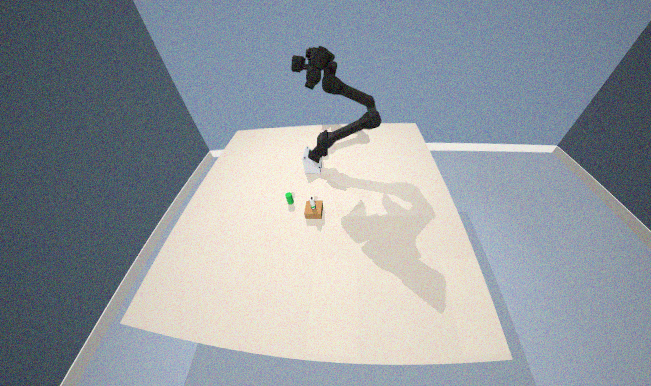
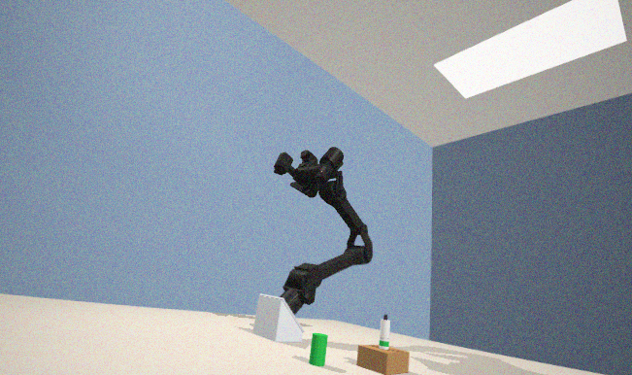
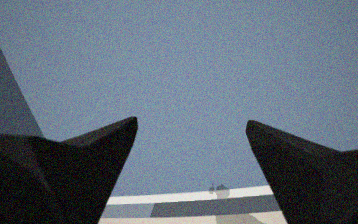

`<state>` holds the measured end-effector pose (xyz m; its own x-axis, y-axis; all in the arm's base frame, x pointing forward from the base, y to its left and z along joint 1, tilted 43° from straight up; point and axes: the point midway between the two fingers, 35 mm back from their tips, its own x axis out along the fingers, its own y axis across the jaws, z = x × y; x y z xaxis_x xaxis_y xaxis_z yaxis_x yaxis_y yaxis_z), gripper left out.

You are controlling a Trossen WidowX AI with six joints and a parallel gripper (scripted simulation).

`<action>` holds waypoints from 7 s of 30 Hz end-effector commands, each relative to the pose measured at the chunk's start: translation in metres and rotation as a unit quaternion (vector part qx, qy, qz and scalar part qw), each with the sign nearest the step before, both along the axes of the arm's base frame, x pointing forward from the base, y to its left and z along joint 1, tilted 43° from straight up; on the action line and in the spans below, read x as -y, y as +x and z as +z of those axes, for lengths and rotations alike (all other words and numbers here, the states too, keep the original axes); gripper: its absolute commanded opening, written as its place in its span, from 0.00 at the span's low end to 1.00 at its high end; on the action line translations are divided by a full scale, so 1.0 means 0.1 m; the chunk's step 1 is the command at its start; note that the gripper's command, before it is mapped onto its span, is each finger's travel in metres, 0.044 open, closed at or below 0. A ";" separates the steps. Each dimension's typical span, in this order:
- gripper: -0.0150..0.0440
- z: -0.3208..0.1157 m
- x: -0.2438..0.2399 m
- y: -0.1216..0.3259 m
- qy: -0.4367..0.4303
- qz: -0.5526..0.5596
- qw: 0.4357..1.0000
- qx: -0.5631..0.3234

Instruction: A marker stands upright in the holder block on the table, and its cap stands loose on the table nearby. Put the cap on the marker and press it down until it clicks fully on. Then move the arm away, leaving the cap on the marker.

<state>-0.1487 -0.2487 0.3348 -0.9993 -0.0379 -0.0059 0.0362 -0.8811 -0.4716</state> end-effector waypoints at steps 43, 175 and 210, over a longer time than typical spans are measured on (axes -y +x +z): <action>0.67 -3.23 -0.95 3.98 0.591 0.728 -0.326 0.116; 0.25 -2.33 -1.74 4.58 0.579 0.728 -0.345 0.126; 0.25 -2.70 -2.08 4.62 0.578 0.728 -0.345 0.126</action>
